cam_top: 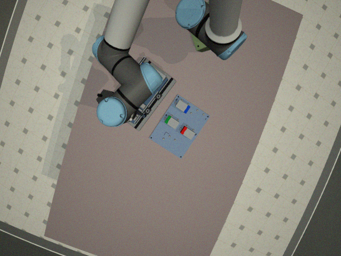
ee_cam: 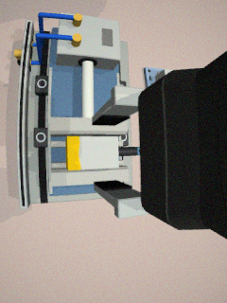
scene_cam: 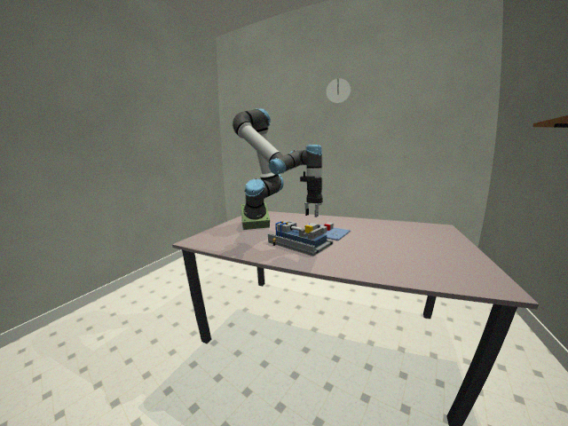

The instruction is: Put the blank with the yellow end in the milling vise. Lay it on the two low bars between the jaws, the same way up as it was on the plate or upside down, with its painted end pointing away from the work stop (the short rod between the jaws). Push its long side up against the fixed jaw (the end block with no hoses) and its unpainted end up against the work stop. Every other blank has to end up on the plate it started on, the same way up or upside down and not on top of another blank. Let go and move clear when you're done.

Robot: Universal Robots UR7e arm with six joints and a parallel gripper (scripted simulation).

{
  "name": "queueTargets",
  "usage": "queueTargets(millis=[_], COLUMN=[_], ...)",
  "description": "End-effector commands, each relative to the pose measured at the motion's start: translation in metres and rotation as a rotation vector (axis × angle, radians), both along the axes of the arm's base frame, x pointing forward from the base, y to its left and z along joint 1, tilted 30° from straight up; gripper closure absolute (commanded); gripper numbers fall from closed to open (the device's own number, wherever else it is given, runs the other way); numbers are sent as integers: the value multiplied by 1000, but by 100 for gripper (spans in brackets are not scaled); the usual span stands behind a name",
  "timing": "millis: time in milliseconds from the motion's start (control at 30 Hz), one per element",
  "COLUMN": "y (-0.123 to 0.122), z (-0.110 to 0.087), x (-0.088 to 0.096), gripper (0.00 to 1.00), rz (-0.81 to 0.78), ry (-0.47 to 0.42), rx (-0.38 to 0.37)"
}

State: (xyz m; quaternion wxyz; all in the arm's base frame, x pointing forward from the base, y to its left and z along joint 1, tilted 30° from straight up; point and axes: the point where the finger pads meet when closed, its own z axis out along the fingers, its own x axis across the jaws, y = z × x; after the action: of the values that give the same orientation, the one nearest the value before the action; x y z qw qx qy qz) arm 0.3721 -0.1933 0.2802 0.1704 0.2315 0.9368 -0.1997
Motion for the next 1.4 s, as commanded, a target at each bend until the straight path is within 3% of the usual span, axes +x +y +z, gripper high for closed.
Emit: queueTargets(millis=[0, 267, 433, 1367], y=[9, 9, 26, 22], z=[17, 17, 49, 41], x=[-5, -5, -13, -11], gripper=[0, 0, 0, 0], rz=[-2, -2, -2, -2], ry=[3, 3, 3, 3], rx=[2, 2, 2, 2])
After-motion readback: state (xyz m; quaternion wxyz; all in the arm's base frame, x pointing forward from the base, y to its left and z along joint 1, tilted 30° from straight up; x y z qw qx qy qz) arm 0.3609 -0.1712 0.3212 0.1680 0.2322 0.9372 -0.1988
